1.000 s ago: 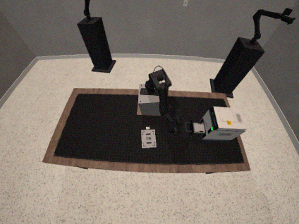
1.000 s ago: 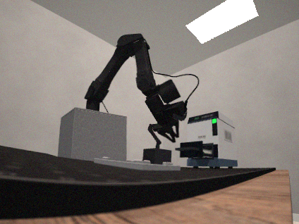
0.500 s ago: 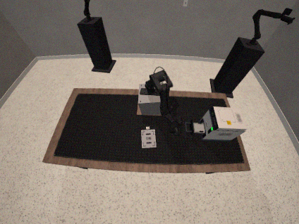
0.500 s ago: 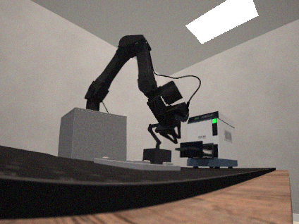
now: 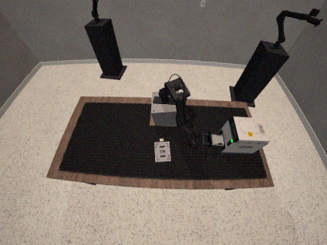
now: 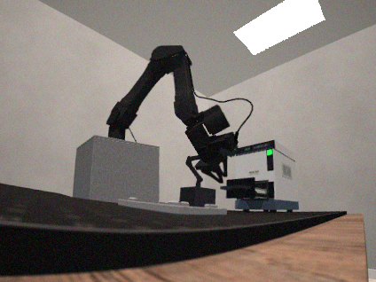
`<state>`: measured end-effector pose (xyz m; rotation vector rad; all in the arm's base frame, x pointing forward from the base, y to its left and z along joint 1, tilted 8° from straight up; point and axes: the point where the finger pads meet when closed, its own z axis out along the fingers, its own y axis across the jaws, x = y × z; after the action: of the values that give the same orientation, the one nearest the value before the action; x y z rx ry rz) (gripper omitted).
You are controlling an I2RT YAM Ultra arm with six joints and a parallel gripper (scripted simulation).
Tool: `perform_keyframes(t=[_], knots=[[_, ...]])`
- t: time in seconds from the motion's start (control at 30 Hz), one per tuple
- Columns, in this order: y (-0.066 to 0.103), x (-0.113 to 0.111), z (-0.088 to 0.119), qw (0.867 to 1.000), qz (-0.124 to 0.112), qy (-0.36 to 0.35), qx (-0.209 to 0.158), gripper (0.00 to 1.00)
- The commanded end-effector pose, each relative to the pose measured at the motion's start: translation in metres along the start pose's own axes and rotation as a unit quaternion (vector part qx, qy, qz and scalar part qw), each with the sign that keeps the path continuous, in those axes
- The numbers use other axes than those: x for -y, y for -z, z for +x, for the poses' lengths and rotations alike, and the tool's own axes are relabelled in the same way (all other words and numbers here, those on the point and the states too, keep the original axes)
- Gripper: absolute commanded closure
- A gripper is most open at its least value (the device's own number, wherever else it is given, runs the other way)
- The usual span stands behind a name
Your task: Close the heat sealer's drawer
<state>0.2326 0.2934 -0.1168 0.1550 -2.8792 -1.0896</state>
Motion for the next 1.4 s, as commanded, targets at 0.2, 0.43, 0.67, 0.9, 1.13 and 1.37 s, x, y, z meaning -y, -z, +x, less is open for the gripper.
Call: perform_keyframes(t=[0.2, 0.43, 0.67, 0.9, 1.13, 1.37], knots=[[-0.009, -0.016, -0.016, 1.000, -0.015, 0.022, 0.017, 0.70], [-0.008, -0.024, -0.020, 0.999, -0.022, 0.030, 0.023, 0.70], [-0.019, -0.014, -0.015, 1.000, -0.014, 0.020, 0.016, 0.70], [-0.023, -0.014, -0.016, 1.000, -0.014, 0.020, 0.016, 0.70], [-0.027, -0.015, -0.015, 1.000, -0.014, 0.020, 0.016, 0.70], [-0.031, -0.015, -0.016, 1.000, -0.015, 0.021, 0.016, 0.70]])
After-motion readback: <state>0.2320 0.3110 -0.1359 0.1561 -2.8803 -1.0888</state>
